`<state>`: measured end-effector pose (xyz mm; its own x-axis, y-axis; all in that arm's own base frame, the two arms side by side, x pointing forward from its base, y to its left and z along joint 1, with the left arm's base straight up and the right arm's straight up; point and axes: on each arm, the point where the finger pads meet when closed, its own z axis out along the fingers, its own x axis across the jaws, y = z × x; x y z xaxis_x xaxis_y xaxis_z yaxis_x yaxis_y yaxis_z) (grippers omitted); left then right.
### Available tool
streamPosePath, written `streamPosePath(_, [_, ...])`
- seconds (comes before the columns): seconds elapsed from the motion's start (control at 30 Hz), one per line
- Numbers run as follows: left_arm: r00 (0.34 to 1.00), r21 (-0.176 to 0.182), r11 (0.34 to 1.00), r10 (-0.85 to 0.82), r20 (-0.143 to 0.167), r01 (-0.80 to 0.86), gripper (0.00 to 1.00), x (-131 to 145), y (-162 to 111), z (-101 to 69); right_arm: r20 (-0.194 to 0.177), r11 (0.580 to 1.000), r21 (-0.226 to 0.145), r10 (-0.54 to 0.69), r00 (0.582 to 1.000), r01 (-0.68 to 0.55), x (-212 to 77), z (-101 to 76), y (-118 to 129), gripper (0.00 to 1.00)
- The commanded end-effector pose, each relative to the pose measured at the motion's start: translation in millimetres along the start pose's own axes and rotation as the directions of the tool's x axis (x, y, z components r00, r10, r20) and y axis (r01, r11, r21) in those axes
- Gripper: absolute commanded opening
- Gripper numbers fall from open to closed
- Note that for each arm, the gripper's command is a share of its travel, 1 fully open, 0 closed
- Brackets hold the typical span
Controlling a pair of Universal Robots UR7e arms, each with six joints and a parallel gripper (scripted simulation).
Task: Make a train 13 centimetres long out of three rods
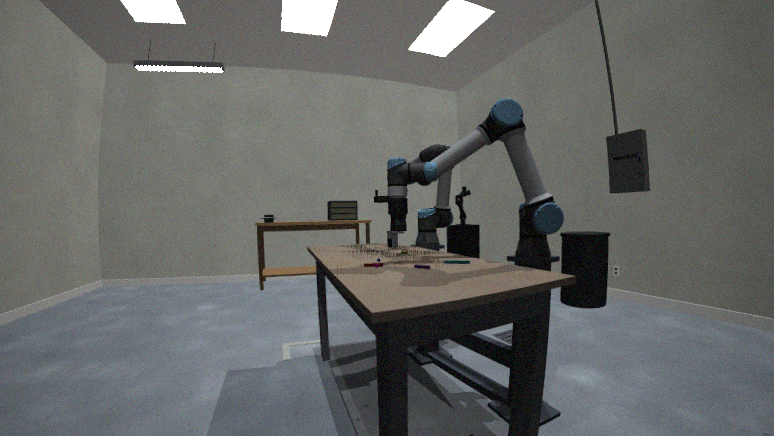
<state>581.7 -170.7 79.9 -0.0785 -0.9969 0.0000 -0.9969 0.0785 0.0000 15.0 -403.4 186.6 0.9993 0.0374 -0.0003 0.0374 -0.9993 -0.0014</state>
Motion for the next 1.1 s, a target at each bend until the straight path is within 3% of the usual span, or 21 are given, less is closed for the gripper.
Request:
streamPosePath(0.0, [0.999,0.002,0.999,0.050,-0.001,-0.050,1.00,0.5,-1.2,-0.8,0.000,1.000,-0.001,0.000,1.000,0.000,0.1,-0.4,0.3,1.00])
streamPosePath(0.23, [0.971,0.002,0.971,0.240,0.000,-0.240,1.00,2.1,-3.2,-0.9,0.000,1.000,-0.001,0.000,1.000,0.000,0.1,-0.4,0.3,1.00])
streamPosePath(0.43, [0.896,0.002,0.896,0.444,0.000,-0.444,1.00,3.6,-4.5,-0.9,0.000,1.000,-0.001,0.000,1.000,0.000,0.1,-0.4,0.3,1.00])
streamPosePath(0.5, [0.896,0.002,0.896,0.444,0.000,-0.444,1.00,3.6,-4.5,-0.9,0.000,1.000,-0.001,0.000,1.000,0.000,0.1,-0.4,0.3,1.00])
streamPosePath(1.0, [0.533,0.002,0.533,0.846,0.001,-0.846,1.00,4.3,-3.1,-0.9,0.000,1.000,-0.001,0.000,1.000,0.000,0.1,-0.4,0.3,1.00])
streamPosePath(1.07, [0.533,0.002,0.533,0.846,0.001,-0.846,1.00,4.3,-3.1,-0.9,0.000,1.000,-0.001,0.000,1.000,0.000,0.1,-0.4,0.3,1.00])
